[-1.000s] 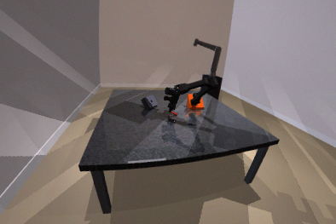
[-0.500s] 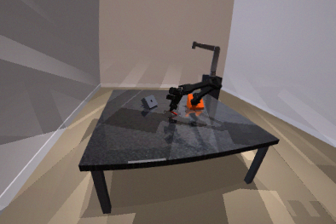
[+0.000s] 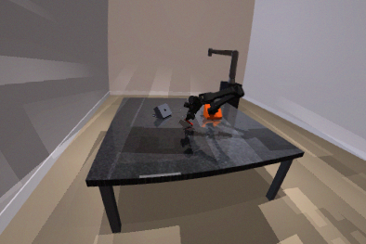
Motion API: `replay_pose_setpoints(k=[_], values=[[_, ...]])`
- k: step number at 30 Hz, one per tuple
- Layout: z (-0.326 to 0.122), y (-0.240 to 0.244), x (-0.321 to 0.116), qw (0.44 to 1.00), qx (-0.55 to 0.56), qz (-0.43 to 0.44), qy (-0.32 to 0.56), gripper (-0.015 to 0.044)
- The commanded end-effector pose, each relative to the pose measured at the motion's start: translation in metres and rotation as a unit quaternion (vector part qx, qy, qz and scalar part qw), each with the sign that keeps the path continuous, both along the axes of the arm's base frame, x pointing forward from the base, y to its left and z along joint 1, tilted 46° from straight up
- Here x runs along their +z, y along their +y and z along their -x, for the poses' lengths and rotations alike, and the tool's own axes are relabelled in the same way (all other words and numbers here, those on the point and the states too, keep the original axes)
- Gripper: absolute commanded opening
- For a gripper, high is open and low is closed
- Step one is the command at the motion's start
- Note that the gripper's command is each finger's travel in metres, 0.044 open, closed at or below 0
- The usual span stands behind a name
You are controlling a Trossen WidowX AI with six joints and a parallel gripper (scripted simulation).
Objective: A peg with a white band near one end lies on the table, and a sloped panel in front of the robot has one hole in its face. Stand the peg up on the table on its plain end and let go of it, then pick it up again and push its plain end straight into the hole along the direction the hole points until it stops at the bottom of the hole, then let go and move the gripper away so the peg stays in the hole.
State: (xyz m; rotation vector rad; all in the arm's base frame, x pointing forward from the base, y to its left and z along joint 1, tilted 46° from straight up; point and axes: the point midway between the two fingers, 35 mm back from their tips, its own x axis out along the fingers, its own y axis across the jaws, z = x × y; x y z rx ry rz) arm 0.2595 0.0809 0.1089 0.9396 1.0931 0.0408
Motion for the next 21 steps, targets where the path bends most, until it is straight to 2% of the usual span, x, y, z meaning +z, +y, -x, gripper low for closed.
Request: replay_pose_setpoints(k=[1,21], values=[[0.003,-0.001,0.001,1.000,-0.014,0.007,-0.010,0.0049],[0.014,-0.001,0.008,0.995,-0.072,0.041,-0.064,0.0049]])
